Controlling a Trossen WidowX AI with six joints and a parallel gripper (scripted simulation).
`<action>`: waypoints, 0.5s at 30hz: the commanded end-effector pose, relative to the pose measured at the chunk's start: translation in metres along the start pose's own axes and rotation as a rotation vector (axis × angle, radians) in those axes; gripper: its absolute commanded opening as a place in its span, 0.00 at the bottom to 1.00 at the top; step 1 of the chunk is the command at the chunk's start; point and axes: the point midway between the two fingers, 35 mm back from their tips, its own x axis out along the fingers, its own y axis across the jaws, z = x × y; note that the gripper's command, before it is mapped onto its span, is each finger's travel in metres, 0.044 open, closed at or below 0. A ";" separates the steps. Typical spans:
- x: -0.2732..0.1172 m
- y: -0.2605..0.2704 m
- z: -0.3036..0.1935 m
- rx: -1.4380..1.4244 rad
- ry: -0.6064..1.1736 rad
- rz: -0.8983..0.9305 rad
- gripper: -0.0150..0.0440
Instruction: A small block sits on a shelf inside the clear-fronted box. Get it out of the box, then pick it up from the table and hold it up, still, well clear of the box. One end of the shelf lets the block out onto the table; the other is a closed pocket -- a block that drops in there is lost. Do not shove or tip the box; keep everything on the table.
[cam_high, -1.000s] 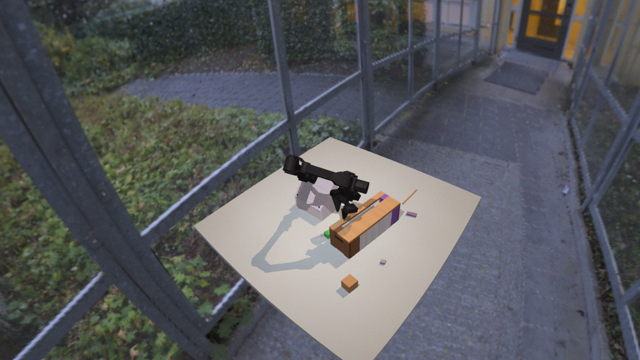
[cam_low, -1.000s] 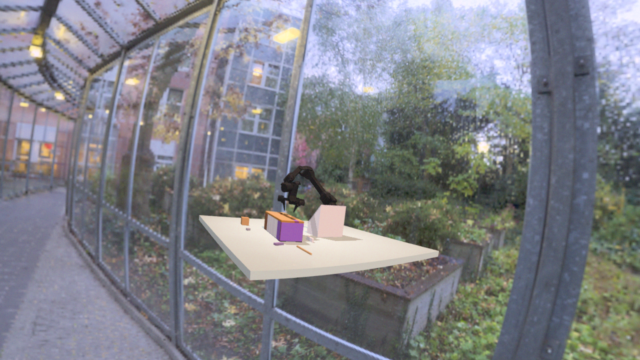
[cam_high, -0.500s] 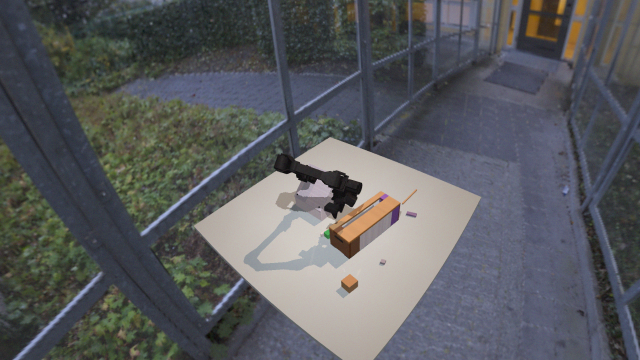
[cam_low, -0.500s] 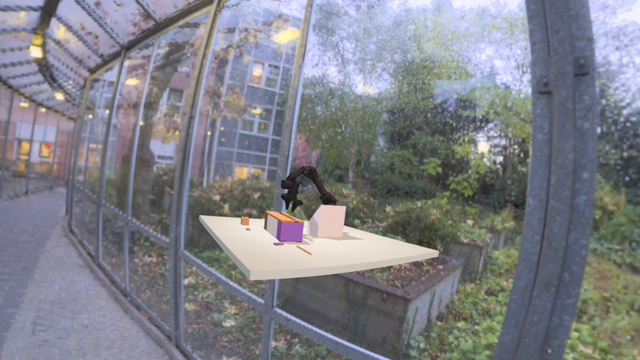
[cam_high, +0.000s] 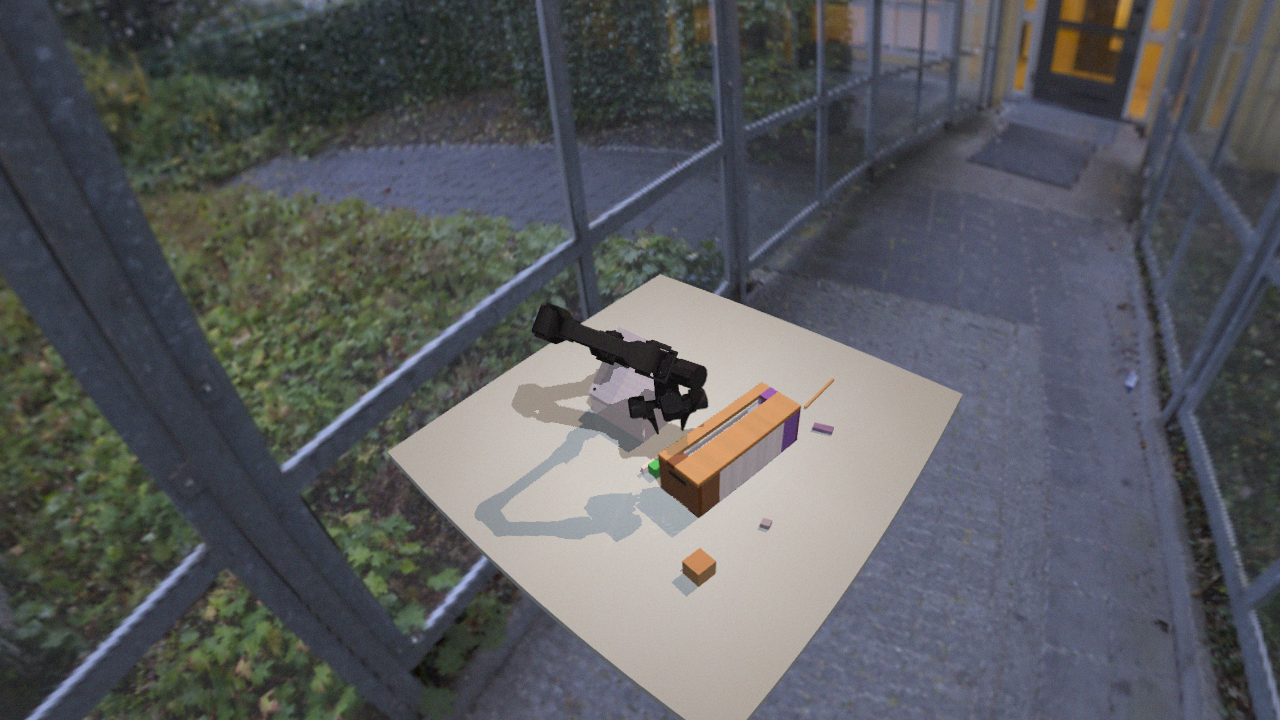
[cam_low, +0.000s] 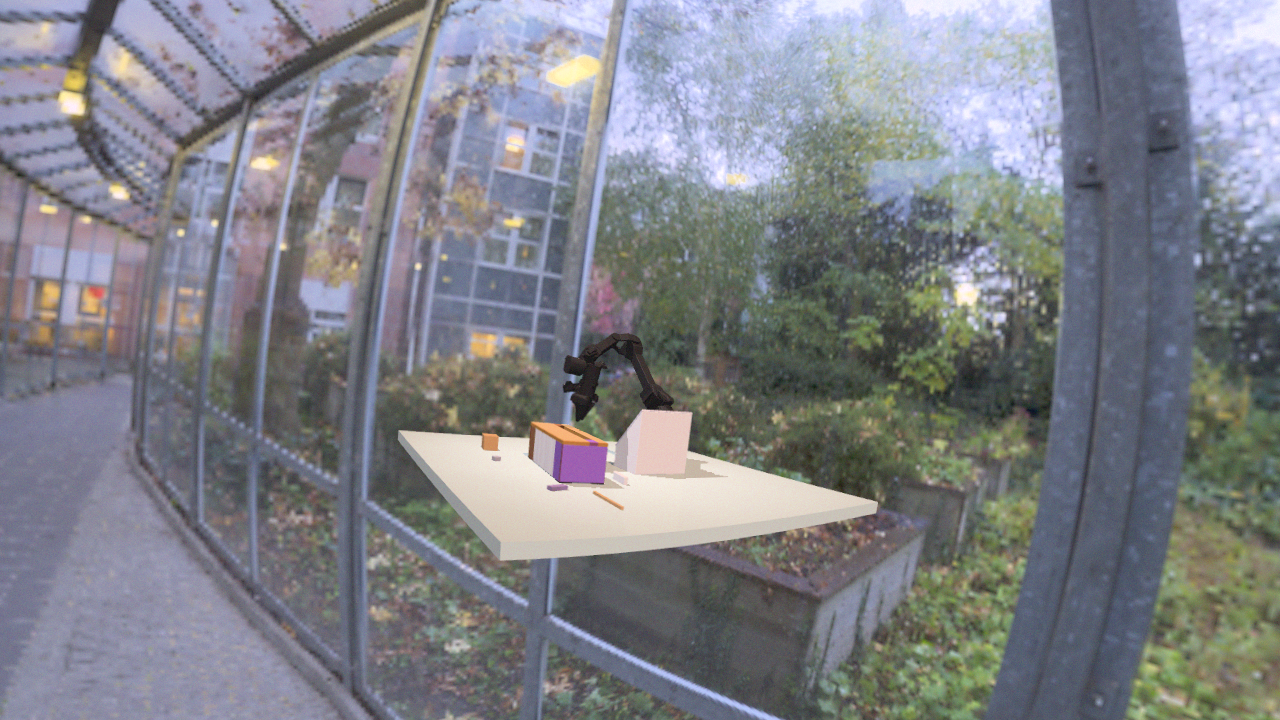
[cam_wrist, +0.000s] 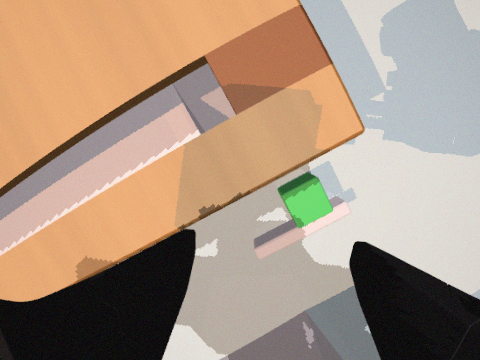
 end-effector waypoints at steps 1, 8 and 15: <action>-0.002 -0.020 -0.003 1.056 0.016 0.138 0.74; -0.003 -0.027 -0.003 1.484 0.047 0.198 0.74; -0.005 -0.034 -0.003 1.904 0.099 0.259 0.74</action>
